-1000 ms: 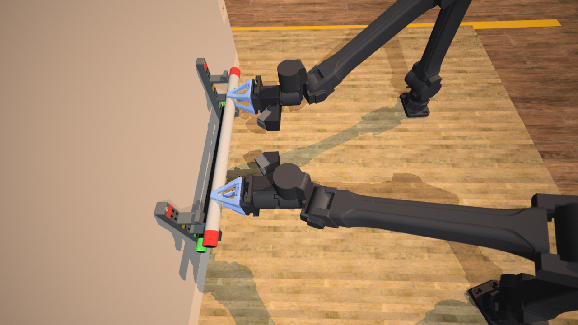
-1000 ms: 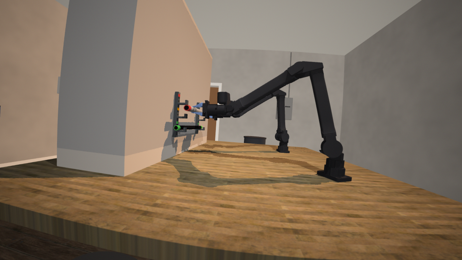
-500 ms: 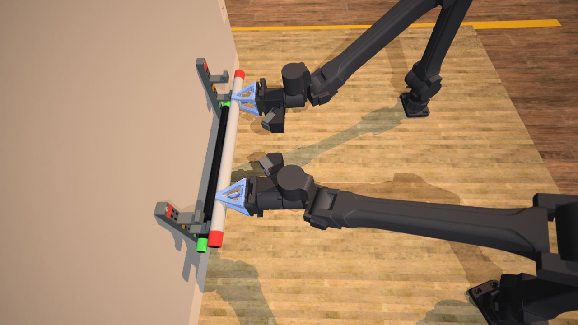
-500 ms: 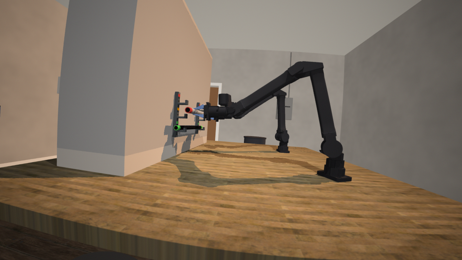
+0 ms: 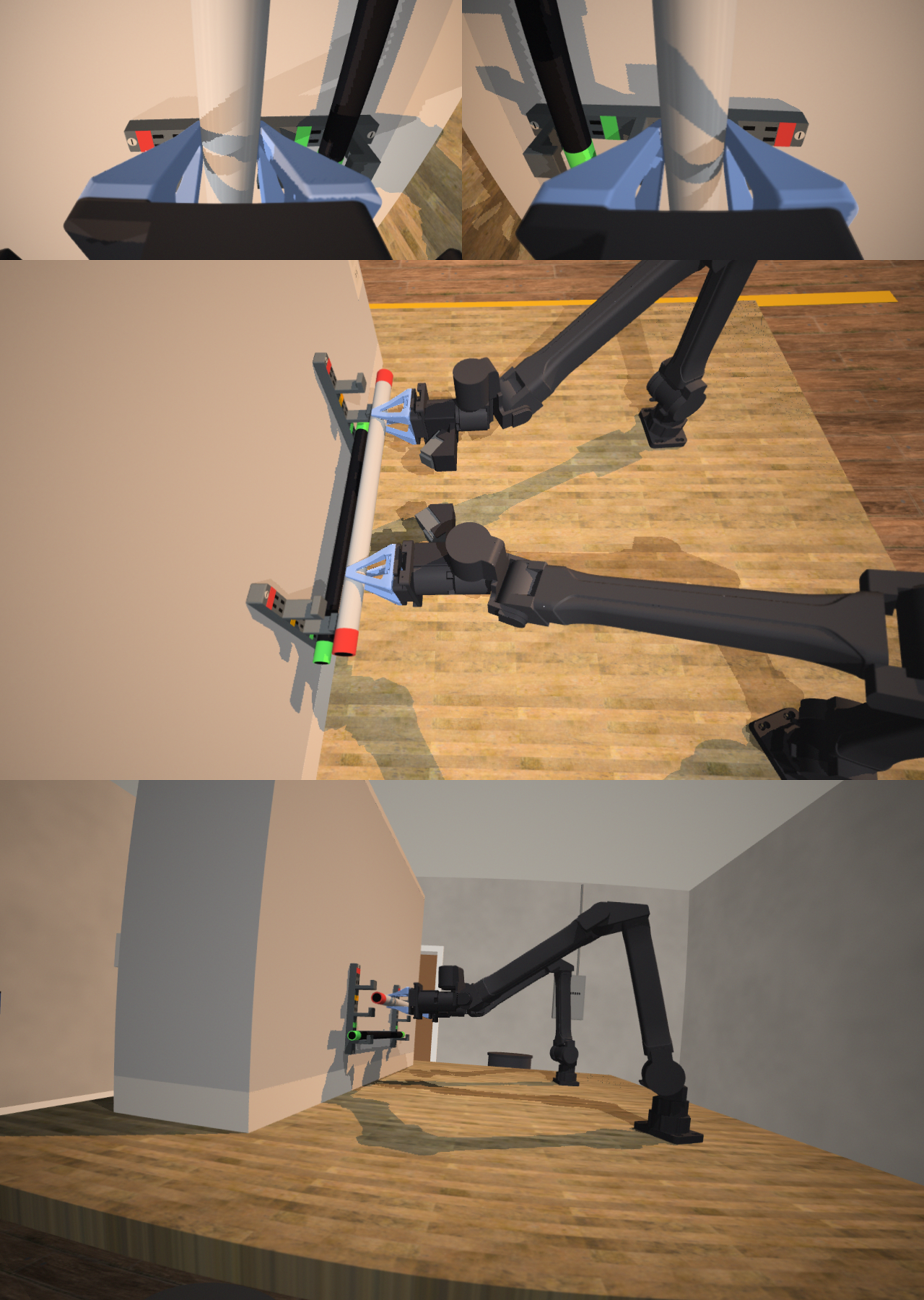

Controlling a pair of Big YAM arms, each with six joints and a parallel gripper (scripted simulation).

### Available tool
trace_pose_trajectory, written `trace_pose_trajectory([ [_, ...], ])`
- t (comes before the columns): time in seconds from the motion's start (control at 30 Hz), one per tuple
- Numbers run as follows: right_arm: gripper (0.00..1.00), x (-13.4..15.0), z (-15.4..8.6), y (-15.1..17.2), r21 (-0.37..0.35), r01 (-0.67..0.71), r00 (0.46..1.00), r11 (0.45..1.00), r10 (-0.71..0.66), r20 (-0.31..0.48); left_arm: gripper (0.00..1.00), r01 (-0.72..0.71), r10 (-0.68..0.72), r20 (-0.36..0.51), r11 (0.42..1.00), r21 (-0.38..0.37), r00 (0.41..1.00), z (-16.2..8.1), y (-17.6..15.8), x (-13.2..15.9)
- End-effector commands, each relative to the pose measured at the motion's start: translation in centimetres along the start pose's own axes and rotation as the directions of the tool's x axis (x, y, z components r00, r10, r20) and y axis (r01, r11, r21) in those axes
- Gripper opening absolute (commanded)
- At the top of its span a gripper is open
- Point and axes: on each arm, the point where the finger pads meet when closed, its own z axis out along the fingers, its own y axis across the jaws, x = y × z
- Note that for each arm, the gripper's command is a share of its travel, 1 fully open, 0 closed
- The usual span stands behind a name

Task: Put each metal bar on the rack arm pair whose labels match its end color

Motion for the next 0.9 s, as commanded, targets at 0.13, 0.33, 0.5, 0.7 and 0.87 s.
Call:
trace_pose_trajectory([
  [0.13,0.00,0.6,-0.7,-4.2,0.082,-0.036,0.999,0.996,0.037,-0.010,0.00,0.029,-0.030,-0.008,0.996,-0.090,1.000,-0.6,5.2,0.4],
  [0.33,0.00,0.5,-0.7,-4.1,0.082,-0.036,0.999,0.996,0.037,-0.010,0.00,0.029,-0.030,-0.008,0.996,-0.090,1.000,-0.6,5.2,0.5],
  [0.5,0.00,0.5,-0.7,-4.1,0.082,-0.036,0.999,0.996,0.037,-0.010,0.00,0.029,-0.030,-0.008,0.996,-0.090,1.000,-0.6,5.2,0.5],
  [0.7,0.00,0.5,-1.1,-4.0,0.082,-0.036,0.999,0.996,0.037,-0.010,0.00,0.029,-0.030,-0.008,0.996,-0.090,1.000,-0.9,5.2,0.5],
  [0.87,0.00,0.5,-1.9,-3.9,0.082,-0.036,0.999,0.996,0.037,-0.010,0.00,0.029,-0.030,-0.008,0.996,-0.090,1.000,-1.8,5.1,0.5],
])
